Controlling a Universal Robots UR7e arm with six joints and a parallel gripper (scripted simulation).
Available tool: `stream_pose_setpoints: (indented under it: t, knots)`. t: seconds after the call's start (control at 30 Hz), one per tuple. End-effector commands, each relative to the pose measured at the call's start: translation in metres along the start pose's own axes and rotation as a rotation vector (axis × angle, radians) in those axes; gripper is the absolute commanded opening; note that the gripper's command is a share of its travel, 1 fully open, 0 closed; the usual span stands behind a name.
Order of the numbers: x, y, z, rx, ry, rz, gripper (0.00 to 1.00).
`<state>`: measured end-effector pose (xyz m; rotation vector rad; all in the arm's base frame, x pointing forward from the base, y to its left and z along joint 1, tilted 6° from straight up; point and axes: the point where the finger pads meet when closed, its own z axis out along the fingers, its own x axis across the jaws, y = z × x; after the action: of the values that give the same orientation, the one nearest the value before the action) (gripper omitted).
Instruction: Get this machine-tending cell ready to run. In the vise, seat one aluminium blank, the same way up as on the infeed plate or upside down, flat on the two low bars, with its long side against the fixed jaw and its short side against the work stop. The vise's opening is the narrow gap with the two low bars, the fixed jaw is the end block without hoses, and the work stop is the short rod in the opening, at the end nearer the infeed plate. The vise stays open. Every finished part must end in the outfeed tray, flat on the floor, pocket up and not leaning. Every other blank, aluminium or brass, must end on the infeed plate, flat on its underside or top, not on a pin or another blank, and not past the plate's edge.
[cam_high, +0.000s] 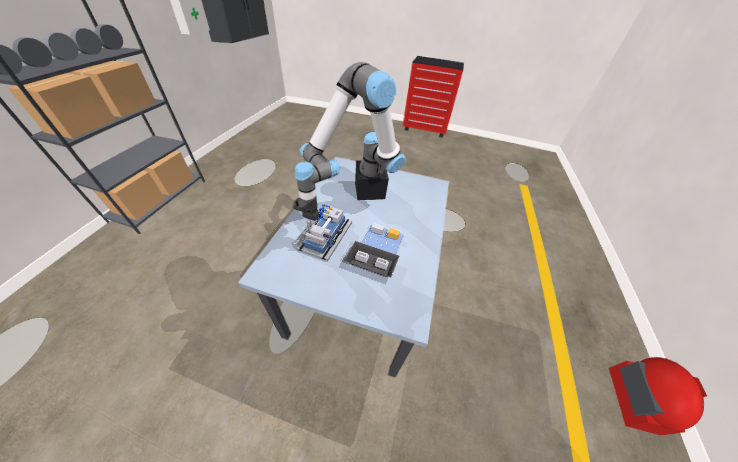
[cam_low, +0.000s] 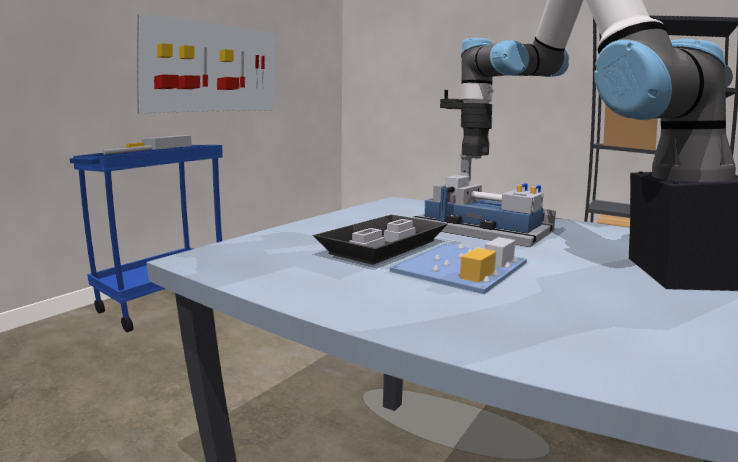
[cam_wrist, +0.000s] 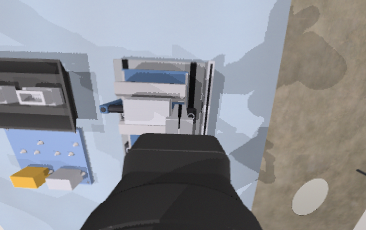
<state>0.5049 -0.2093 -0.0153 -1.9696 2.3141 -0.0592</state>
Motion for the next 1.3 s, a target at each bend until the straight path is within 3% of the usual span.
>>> stream_pose_setpoints:
  t: [0.0, 0.43, 0.83, 1.27]
  knots:
    - [0.012, 0.000, -0.001, 0.001, 0.001, 0.000, 0.00]
    - [0.038, 0.000, -0.001, 0.001, 0.001, 0.000, 0.00]
    - [0.040, 0.000, -0.001, 0.001, 0.001, 0.000, 0.00]
    - [0.040, 0.000, -0.018, 0.001, 0.001, 0.000, 0.00]
